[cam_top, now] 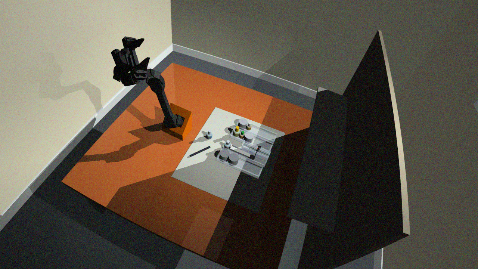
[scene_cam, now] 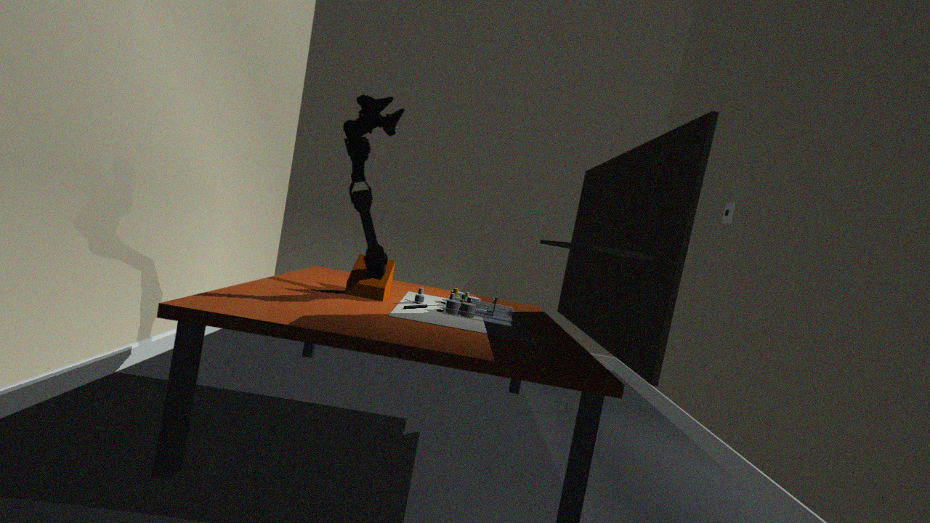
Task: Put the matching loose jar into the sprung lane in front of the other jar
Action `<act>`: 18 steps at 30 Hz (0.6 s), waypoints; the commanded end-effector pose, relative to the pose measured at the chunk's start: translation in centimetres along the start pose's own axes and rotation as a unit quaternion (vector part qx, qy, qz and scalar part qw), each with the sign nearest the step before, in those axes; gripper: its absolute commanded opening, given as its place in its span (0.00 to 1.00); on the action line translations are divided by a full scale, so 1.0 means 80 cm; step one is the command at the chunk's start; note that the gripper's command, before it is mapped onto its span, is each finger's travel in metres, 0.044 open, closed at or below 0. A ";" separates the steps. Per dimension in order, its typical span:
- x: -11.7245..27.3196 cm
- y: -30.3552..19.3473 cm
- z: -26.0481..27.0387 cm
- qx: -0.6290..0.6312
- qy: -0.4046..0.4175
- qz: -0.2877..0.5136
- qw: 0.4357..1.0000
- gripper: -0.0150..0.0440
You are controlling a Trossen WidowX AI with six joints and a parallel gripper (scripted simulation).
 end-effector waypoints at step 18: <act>0.043 0.113 -0.170 -0.224 0.028 -0.183 0.957 1.00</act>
Point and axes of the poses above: the point midway between the two fingers, 35 mm back from their tips, its own x axis back along the fingers, its own z axis across the jaws, y = z × x, the point moved 8 cm from there along x, back along the fingers, and after that the axes turned 11 degrees about -x, right-handed, at the moved point
